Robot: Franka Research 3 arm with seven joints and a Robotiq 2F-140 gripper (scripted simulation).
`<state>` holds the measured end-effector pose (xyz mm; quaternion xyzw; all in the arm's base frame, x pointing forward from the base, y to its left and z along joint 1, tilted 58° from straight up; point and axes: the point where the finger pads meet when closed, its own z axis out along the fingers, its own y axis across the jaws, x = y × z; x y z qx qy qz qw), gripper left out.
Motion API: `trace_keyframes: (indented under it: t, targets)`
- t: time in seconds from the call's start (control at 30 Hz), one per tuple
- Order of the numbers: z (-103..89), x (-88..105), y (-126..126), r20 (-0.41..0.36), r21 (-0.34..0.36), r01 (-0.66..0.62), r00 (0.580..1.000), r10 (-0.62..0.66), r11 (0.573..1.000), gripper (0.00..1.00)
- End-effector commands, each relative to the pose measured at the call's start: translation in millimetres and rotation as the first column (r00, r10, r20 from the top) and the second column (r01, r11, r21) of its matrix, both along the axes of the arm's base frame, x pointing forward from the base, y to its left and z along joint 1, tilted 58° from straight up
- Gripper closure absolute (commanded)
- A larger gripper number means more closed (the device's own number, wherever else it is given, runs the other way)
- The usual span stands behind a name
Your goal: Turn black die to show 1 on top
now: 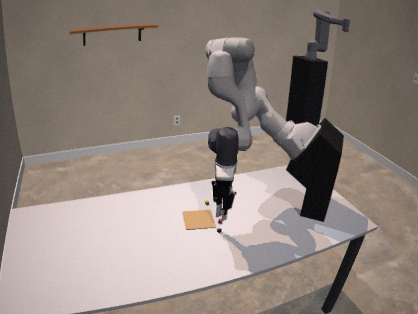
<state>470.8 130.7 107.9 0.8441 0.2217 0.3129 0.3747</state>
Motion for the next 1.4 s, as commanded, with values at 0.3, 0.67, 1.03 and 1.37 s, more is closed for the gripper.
trace_keyframes:
  t: [0.3,0.67,1.03,1.37]
  targets:
    - [-5.2,6.6,-3.2,0.003,0.004,0.000,1.000,0.000,1.000,0.81]
    - [-12.1,15.7,-9.6,0.003,0.004,0.000,1.000,0.000,1.000,0.81]
    - [-21.1,27.8,-18.0,0.003,0.004,0.000,1.000,0.000,1.000,0.81]
    - [-25.6,33.8,-22.2,0.003,0.004,0.000,1.000,0.000,1.000,0.81]
